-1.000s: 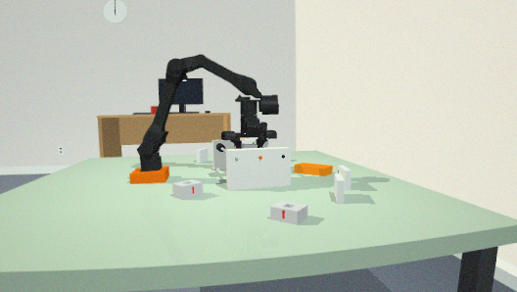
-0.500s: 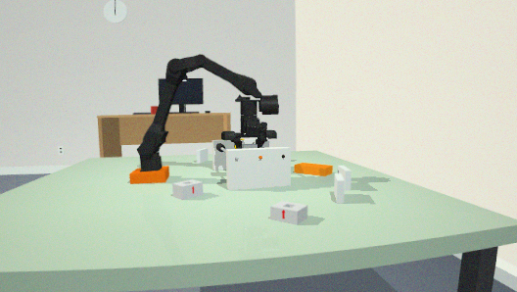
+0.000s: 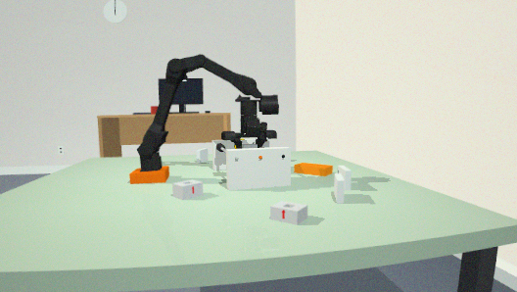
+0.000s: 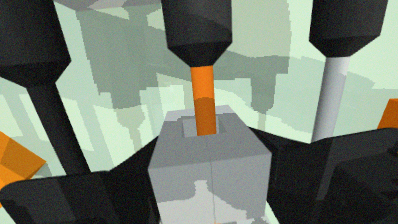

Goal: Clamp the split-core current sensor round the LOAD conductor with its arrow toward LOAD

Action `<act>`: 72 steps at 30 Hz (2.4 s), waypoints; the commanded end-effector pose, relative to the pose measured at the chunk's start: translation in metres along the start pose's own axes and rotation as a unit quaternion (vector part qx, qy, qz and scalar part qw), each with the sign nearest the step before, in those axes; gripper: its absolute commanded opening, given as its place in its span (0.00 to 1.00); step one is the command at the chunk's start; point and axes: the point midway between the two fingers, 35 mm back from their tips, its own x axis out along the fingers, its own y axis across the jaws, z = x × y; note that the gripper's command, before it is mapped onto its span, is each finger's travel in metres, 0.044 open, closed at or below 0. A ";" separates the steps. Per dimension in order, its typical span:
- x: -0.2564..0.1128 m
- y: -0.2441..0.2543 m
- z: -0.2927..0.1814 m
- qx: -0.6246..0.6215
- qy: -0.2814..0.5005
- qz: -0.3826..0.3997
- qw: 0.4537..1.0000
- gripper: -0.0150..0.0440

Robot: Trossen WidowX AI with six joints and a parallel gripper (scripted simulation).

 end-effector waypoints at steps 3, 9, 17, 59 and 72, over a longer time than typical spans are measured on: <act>0.000 0.000 0.000 0.000 0.000 0.000 1.000 0.38; 0.000 0.000 0.000 0.000 0.000 -0.001 1.000 0.25; 0.000 0.000 0.000 0.000 0.000 -0.001 1.000 0.25; 0.000 -0.003 0.001 0.002 -0.002 0.018 1.000 0.69; 0.000 -0.003 0.001 0.002 -0.002 0.018 1.000 0.69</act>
